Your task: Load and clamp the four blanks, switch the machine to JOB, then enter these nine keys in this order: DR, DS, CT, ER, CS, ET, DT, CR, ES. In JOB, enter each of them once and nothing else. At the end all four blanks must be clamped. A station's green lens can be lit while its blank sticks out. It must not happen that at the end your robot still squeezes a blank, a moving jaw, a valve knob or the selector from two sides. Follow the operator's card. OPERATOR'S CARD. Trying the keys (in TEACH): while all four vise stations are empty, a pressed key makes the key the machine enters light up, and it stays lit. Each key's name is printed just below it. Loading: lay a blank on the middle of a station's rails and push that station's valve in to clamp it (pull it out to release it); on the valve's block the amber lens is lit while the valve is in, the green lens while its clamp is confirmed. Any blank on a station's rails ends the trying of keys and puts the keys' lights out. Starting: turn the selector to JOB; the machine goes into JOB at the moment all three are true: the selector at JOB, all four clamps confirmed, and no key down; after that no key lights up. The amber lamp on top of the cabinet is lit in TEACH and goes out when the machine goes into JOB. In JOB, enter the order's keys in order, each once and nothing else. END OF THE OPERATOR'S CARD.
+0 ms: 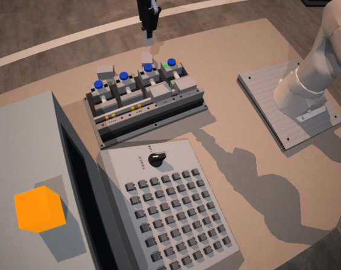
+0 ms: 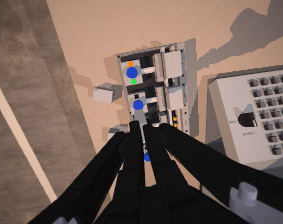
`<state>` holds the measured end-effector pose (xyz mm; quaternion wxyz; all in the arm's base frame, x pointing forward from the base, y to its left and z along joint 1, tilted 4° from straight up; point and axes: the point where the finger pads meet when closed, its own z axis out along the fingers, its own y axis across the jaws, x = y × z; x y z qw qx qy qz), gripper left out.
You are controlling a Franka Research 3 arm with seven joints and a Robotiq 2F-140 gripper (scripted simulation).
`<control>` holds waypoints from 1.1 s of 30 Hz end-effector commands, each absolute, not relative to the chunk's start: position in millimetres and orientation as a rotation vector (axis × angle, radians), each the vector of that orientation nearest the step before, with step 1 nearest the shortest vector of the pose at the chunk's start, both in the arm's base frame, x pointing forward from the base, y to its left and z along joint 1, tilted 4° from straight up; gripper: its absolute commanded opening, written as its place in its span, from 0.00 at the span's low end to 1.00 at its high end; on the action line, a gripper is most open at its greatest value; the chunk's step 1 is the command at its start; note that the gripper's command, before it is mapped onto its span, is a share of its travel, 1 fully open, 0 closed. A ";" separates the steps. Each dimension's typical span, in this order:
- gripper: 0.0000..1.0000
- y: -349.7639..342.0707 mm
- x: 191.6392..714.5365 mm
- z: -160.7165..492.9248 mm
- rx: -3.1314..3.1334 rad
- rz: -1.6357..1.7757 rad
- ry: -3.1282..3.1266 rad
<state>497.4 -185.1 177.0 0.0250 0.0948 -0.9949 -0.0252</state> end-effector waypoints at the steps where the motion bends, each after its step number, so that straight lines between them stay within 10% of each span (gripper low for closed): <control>1: 0.00 -183.6 499.4 168.4 0.305 -0.077 -3.082; 33: 0.00 -180.1 496.0 88.0 0.305 -0.077 -3.082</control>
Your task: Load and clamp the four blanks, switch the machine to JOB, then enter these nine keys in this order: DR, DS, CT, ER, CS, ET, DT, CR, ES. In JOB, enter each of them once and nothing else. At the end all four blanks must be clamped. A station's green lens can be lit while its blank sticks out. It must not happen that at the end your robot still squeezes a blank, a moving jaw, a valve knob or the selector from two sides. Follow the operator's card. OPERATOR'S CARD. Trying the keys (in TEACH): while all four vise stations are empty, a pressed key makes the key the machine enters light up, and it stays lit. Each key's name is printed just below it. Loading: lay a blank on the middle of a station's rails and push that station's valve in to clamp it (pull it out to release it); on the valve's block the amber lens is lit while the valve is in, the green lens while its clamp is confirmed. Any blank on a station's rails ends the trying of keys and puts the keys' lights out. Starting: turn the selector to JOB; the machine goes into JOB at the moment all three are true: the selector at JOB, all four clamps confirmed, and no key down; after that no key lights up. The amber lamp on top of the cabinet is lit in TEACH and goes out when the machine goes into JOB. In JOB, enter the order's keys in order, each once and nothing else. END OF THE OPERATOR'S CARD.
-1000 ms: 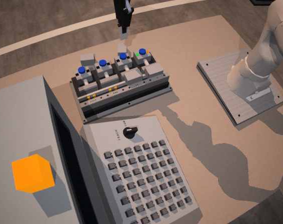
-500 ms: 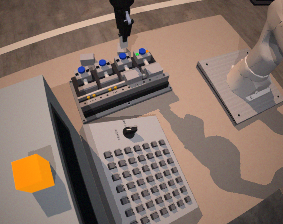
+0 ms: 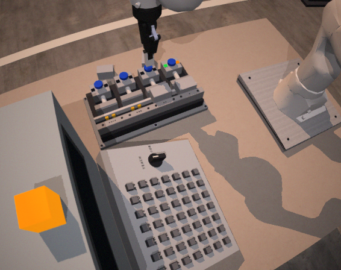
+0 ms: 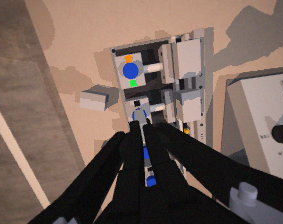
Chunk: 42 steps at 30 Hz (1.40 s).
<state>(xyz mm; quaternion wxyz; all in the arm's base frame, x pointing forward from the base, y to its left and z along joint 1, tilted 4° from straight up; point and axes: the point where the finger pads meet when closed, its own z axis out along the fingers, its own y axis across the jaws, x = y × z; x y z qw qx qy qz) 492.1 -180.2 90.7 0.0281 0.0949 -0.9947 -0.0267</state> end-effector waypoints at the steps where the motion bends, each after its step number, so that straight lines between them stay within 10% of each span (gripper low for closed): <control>1: 0.00 -180.1 495.9 86.8 0.305 -0.077 -3.082; 42: 0.00 -179.9 495.7 82.2 0.305 -0.077 -3.082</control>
